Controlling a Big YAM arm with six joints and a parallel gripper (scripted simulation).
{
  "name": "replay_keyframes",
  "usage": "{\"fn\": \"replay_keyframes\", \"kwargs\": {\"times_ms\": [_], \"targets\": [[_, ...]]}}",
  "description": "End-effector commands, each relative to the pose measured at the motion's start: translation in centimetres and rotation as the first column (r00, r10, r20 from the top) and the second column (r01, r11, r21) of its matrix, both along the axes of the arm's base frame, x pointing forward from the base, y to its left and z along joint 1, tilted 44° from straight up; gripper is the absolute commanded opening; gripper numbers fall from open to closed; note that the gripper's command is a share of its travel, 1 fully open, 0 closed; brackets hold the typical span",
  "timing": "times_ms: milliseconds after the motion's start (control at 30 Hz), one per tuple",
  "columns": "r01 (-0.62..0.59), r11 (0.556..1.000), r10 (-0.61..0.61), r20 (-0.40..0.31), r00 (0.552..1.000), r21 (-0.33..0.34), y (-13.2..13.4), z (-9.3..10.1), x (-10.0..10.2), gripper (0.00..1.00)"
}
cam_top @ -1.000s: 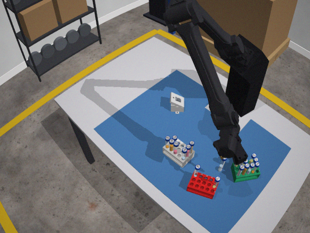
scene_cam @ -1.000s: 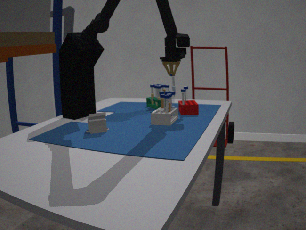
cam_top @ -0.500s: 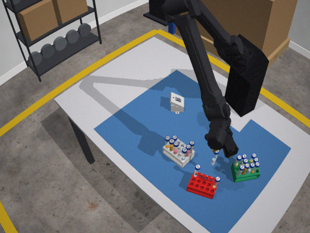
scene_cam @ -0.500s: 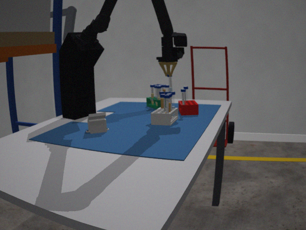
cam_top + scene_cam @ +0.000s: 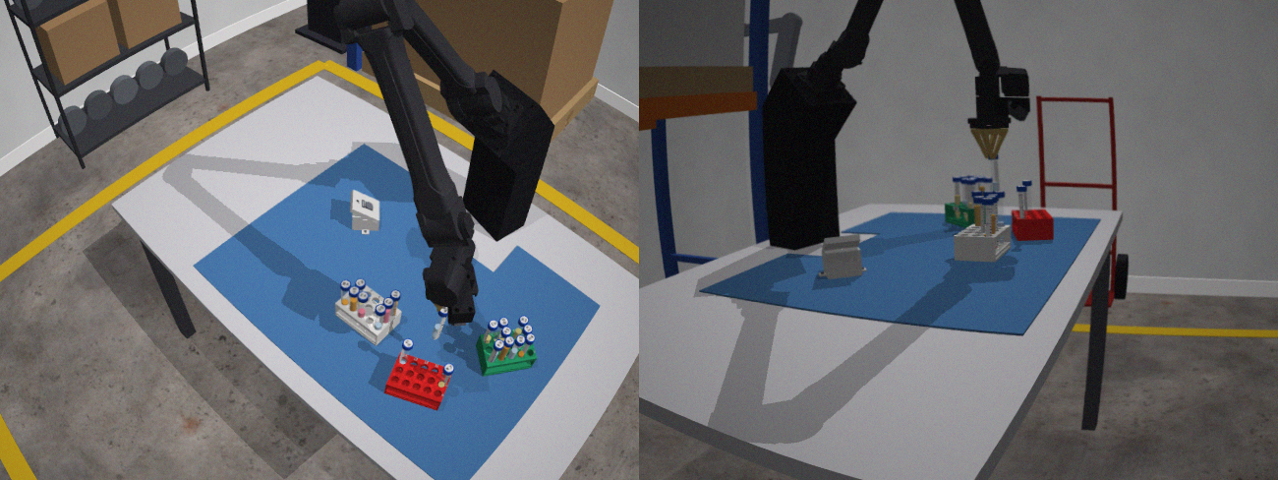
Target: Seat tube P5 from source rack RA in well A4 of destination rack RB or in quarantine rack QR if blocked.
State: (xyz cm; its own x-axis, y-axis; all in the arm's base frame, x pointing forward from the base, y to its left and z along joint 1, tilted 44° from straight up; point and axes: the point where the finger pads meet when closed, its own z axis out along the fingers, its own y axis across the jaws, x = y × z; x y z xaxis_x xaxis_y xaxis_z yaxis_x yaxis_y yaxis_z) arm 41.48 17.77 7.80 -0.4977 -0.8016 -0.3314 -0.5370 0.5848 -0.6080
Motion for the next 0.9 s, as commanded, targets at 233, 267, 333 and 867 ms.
{"fn": "replay_keyframes", "kwargs": {"times_ms": [233,267,333,867], "targets": [[0.27,0.917,-0.289,0.023,0.957,0.292,0.2,0.8,0.5,0.0],[0.27,0.917,-0.289,0.023,0.957,0.292,0.2,0.8,0.5,0.0],[0.291,0.904,-0.312,0.02,0.95,0.314,0.2,0.8,0.5,0.0],[0.449,0.75,-0.494,-0.041,0.869,0.486,1.2,-0.9,-0.9,0.0]]}}
